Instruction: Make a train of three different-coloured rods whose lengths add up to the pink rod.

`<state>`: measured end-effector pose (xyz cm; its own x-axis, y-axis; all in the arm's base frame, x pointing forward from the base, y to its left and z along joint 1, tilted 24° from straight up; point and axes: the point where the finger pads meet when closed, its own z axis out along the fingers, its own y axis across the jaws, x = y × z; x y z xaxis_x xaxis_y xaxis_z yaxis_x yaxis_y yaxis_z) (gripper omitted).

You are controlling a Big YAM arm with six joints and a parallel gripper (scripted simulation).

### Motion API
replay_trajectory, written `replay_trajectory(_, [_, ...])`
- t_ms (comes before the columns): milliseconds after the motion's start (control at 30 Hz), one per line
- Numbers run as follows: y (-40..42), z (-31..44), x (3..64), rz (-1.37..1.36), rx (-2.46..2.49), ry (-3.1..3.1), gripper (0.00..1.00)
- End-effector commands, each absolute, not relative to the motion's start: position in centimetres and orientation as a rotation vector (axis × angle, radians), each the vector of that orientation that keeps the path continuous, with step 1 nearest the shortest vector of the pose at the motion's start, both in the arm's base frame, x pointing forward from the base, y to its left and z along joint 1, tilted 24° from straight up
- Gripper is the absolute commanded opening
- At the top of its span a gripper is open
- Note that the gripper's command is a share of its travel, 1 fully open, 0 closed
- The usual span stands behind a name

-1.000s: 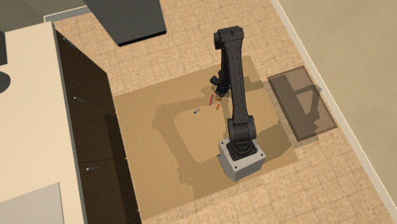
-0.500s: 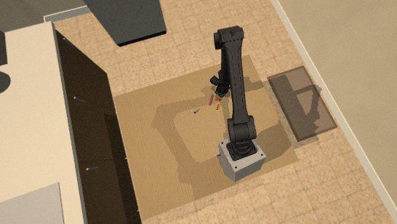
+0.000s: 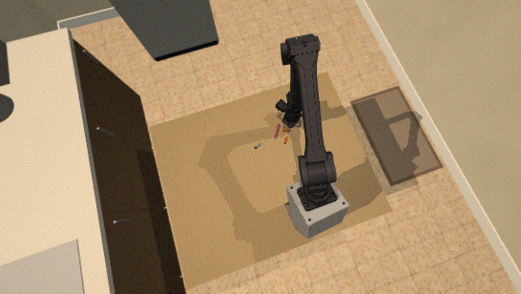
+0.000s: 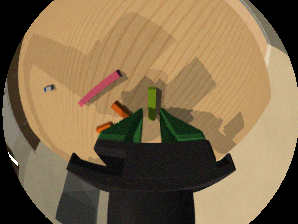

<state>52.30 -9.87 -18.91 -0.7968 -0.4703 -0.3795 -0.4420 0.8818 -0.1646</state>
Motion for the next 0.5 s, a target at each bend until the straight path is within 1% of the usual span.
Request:
replay_trajectory(0, [-10.73,-19.24,51.89,-0.102,-0.664,2.631,0.23])
replay_trajectory(467, [-10.81,-19.09,52.11,-0.104,-0.661,2.627,0.23])
